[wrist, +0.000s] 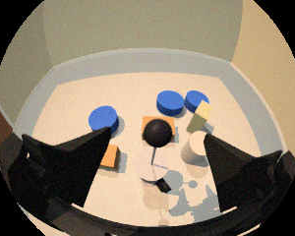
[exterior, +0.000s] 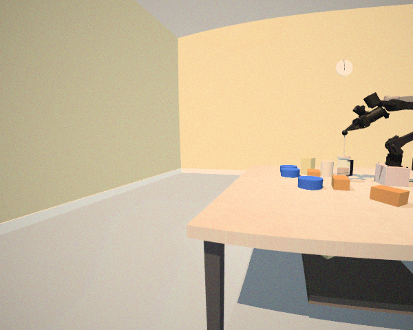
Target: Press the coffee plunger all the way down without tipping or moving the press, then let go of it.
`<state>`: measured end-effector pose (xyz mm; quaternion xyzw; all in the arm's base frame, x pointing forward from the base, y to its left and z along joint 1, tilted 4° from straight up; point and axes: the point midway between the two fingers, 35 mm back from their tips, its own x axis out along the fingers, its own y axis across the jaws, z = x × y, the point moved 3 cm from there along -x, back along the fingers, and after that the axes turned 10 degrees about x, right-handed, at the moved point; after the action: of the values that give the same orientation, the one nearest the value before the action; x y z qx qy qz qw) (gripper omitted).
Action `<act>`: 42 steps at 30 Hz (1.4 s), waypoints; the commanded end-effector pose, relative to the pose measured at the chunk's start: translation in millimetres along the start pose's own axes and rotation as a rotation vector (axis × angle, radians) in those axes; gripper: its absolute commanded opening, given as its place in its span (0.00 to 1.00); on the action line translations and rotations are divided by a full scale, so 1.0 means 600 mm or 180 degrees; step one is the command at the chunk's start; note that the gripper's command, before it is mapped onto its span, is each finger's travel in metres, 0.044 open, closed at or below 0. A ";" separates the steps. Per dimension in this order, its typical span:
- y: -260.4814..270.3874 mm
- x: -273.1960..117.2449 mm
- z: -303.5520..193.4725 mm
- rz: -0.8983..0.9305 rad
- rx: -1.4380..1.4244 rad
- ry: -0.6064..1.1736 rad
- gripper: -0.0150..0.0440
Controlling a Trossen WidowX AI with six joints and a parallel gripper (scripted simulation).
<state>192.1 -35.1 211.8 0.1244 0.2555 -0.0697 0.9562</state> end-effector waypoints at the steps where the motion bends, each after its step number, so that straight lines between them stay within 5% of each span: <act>1: 0.000 0.012 -0.001 -0.0009 0.0012 0.0015 1.00; 11: 0.001 0.033 -0.002 -0.0006 0.0011 0.0011 1.00; 22: 0.001 0.033 -0.002 -0.0006 0.0011 0.0011 0.51; 42: -0.002 0.047 -0.017 -0.0006 0.0011 0.0011 0.46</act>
<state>210.9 -35.7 197.2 0.1239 0.2505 -0.0689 0.9577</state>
